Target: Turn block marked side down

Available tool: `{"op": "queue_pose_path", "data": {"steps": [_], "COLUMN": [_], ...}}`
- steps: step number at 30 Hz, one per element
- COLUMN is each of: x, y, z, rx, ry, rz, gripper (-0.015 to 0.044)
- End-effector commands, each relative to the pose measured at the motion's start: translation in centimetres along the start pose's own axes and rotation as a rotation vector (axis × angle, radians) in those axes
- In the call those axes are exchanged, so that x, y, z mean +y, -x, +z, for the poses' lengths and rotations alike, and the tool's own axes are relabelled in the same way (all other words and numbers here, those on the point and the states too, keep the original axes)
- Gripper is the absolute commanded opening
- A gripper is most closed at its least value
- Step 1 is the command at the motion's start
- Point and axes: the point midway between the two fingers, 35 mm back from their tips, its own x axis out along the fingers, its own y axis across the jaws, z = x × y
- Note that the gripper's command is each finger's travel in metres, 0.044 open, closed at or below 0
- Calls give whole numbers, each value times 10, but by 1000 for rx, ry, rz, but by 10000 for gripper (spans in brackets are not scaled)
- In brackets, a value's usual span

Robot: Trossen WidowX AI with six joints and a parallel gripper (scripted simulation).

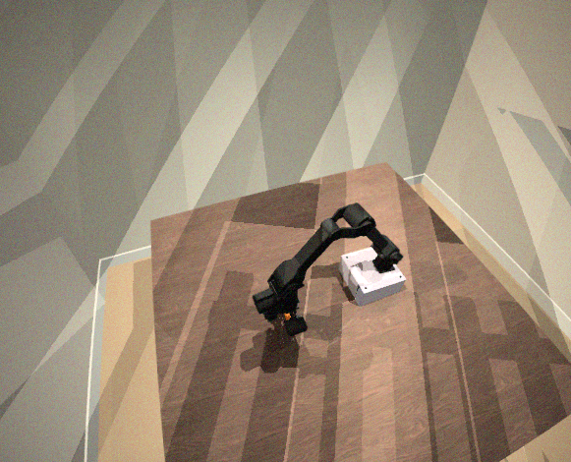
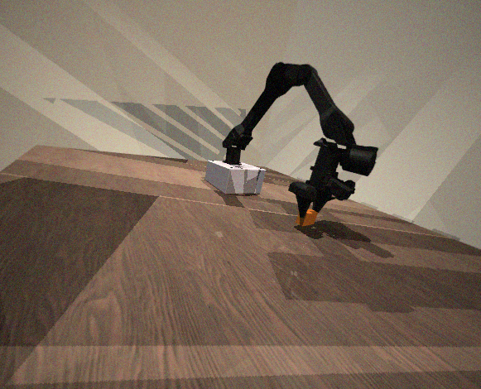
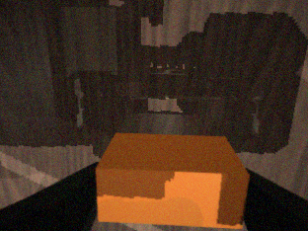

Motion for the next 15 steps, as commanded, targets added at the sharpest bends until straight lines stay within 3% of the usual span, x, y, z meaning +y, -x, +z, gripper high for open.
{"op": "queue_pose_path", "data": {"steps": [1,13,15], "x": [0,0,0], "y": [-1,-1,4], "z": [-1,-1,-1], "rx": [4,4,4], "ry": [4,4,4], "rz": [2,2,2], "gripper": [242,162,110]}}
